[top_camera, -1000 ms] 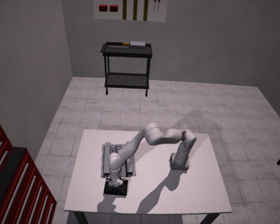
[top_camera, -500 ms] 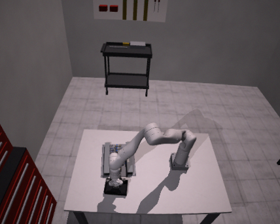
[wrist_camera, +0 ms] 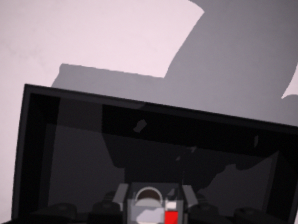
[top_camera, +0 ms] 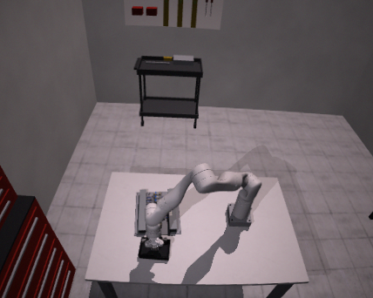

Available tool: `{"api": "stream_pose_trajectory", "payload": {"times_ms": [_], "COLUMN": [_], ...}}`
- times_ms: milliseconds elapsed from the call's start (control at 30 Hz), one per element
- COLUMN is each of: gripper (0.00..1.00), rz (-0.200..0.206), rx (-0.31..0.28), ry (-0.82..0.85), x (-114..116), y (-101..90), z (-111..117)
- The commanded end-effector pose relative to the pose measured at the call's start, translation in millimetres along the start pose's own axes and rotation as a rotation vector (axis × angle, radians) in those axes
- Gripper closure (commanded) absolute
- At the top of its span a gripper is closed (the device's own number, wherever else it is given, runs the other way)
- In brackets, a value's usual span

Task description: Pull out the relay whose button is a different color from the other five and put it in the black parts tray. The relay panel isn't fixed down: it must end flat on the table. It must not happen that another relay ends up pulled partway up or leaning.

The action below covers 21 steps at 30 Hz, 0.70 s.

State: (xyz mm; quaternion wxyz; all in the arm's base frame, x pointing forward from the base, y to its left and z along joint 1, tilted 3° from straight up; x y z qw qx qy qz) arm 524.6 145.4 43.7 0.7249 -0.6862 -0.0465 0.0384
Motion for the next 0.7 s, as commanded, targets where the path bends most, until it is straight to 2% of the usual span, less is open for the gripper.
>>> {"api": "stream_pose_trajectory", "payload": {"times_ms": [0,100,133,667], "gripper": [1.00,1.00,0.39,0.39], "rz": [-0.002,-0.002,-0.002,-0.002], "rx": [0.000,0.000,0.000,0.000], "ry": [0.000,0.000,0.000,0.000], "x": [0.6,0.6,0.6,0.6], "y": [-1.0,-1.0,-1.0,-1.0], "z": [0.1,0.1,0.1,0.1]}}
Point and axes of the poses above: the point where the finger pads meet when closed, its own y axis out along the fingers, its own x axis across the jaws, z = x × y, the point moved 5 cm from there along -y, back along the fingers, and after that the axes turned 11 degrees about -y, right-handed, at the moved point
